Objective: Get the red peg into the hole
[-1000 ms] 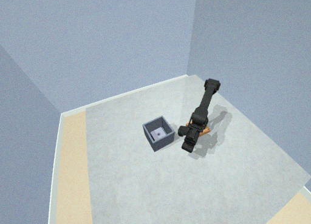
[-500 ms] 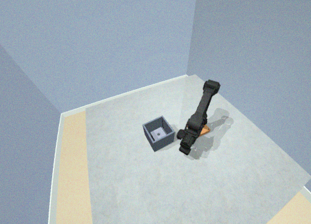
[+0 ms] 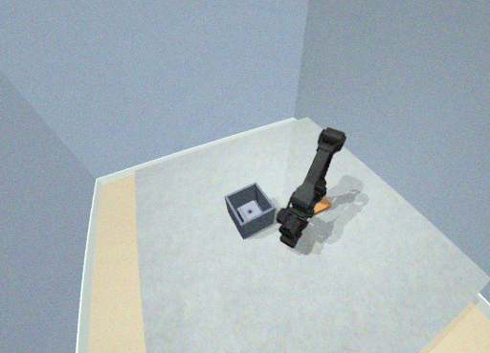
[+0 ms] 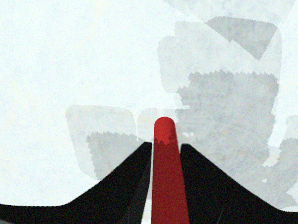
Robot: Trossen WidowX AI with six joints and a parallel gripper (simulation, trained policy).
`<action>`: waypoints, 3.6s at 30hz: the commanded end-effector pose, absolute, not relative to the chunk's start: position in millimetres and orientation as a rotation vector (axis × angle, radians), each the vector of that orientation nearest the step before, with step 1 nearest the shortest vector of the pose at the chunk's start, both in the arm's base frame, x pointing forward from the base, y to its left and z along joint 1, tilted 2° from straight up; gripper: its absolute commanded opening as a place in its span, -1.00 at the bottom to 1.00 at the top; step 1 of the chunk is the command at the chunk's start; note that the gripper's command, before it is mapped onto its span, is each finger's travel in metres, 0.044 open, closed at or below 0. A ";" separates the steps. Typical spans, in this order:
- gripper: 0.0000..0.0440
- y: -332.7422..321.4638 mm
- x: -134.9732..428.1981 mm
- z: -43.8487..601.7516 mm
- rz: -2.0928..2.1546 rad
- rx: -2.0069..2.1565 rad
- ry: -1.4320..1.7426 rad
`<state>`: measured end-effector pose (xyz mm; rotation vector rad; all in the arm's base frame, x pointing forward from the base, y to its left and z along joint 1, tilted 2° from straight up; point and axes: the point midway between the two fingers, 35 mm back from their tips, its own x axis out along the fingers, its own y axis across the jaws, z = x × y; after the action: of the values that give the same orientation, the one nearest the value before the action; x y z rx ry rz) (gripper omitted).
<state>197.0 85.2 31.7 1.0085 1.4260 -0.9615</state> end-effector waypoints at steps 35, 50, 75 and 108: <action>-1.00 41.2 242.1 174.6 -0.698 1.193 1.162; -1.00 -14.2 246.4 191.8 -0.814 1.155 1.091; -1.00 -80.4 263.2 175.7 -0.922 1.158 1.110; -1.00 -108.8 294.1 101.0 -0.855 1.124 1.203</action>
<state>292.0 -109.6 107.3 1.1310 1.1914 -0.8716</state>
